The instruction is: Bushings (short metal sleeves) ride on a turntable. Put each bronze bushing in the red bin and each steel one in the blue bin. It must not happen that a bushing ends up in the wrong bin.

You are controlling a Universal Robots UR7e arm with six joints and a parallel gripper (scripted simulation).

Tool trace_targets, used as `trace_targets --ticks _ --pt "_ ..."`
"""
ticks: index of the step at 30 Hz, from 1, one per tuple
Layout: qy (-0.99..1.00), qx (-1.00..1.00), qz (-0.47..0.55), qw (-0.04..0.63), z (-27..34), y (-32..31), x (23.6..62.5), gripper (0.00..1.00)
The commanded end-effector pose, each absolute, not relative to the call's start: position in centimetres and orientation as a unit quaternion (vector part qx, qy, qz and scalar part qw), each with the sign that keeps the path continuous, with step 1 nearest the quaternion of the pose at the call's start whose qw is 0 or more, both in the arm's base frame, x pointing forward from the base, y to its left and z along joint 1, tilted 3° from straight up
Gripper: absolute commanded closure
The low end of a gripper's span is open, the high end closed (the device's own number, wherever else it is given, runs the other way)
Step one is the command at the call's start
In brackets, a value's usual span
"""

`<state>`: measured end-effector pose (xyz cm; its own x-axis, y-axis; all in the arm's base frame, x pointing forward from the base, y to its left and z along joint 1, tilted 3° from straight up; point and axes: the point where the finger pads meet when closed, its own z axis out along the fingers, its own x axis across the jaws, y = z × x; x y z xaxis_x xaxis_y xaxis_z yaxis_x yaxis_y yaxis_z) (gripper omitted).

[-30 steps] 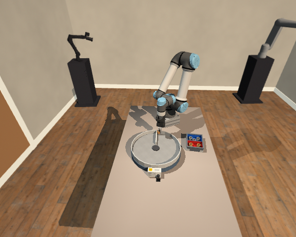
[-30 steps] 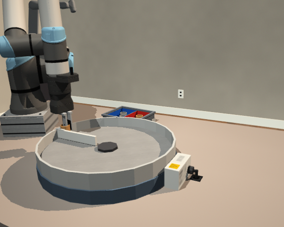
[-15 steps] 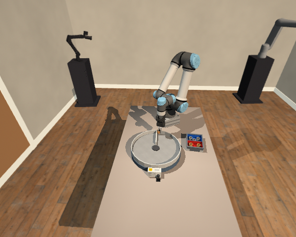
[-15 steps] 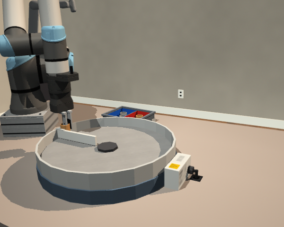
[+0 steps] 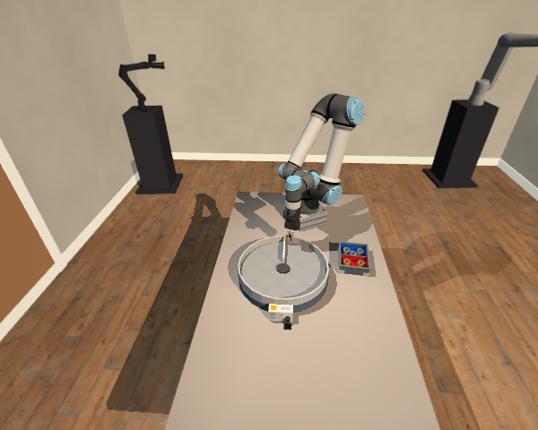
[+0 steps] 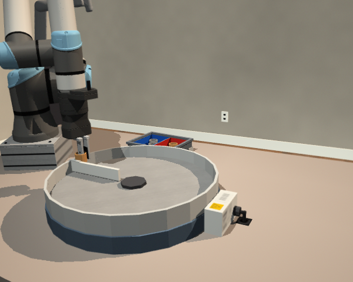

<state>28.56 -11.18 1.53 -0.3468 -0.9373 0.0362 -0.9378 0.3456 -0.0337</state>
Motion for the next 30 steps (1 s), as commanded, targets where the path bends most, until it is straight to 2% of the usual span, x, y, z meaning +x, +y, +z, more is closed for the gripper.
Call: trace_targets --ticks 1,20,30 --pt "-0.82 0.571 0.025 0.005 1.7 -11.2 28.6 1.0" --pt "-0.82 0.571 0.025 0.005 2.2 -11.2 28.6 1.0" --pt "-0.82 0.571 0.025 0.005 5.5 -11.0 28.5 1.0"
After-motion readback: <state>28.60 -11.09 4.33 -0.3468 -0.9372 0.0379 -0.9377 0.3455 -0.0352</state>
